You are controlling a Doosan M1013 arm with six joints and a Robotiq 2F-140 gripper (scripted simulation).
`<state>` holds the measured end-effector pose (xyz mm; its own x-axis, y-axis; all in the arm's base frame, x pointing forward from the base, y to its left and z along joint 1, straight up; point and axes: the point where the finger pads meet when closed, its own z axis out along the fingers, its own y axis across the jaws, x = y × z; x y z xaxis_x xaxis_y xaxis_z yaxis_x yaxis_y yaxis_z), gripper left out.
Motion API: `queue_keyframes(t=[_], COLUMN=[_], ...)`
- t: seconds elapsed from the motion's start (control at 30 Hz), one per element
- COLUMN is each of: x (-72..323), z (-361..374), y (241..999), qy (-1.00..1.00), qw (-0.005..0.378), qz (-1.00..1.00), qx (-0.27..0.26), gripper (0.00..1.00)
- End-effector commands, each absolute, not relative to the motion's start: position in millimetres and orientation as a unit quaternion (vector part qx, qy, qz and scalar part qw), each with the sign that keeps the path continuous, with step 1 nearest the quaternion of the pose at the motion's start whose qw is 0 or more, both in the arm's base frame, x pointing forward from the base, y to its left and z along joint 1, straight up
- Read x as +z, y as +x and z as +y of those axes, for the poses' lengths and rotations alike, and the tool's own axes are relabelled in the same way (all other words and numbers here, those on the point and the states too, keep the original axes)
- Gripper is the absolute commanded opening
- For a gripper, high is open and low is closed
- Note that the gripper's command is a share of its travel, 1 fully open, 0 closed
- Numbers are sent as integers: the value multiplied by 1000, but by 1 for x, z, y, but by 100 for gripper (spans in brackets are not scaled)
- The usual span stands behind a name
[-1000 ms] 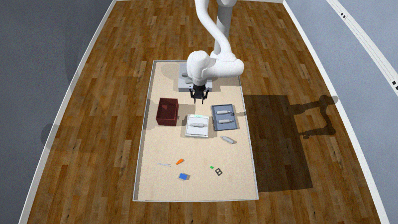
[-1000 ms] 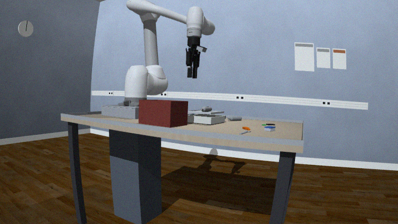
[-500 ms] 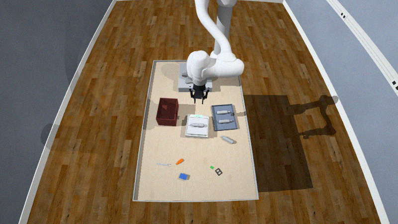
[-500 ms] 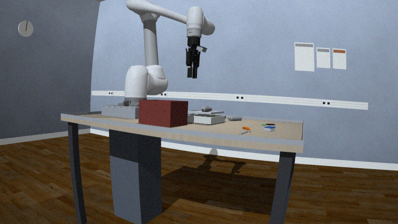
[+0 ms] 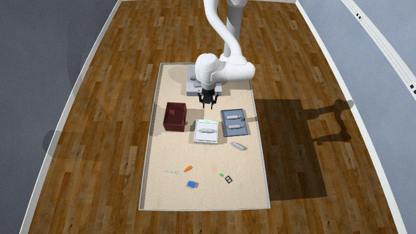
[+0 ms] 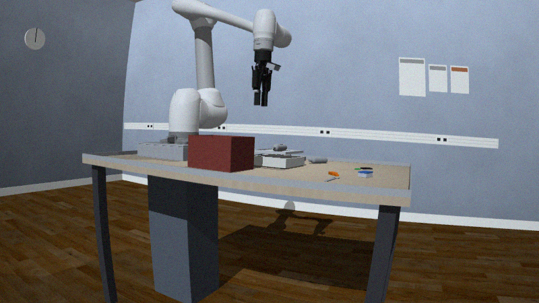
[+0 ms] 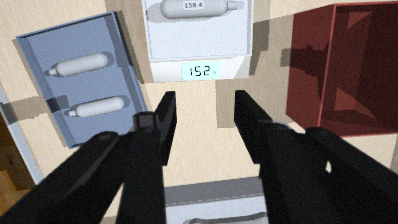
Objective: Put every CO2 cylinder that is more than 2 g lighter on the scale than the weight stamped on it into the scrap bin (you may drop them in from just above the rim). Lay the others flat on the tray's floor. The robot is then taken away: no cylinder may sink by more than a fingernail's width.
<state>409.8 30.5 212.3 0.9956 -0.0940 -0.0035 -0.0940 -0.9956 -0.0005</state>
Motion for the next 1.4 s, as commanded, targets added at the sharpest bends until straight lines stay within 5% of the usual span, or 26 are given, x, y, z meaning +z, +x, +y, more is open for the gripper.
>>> queue_keyframes(t=[0.0,0.77,1.37], x=[210,136,111], z=[30,23,24], y=[415,508,508], qy=[-997,-700,-687], qw=[0,2,-1], qz=[83,714,727], qx=[1,2,1], gripper=[39,39,39])
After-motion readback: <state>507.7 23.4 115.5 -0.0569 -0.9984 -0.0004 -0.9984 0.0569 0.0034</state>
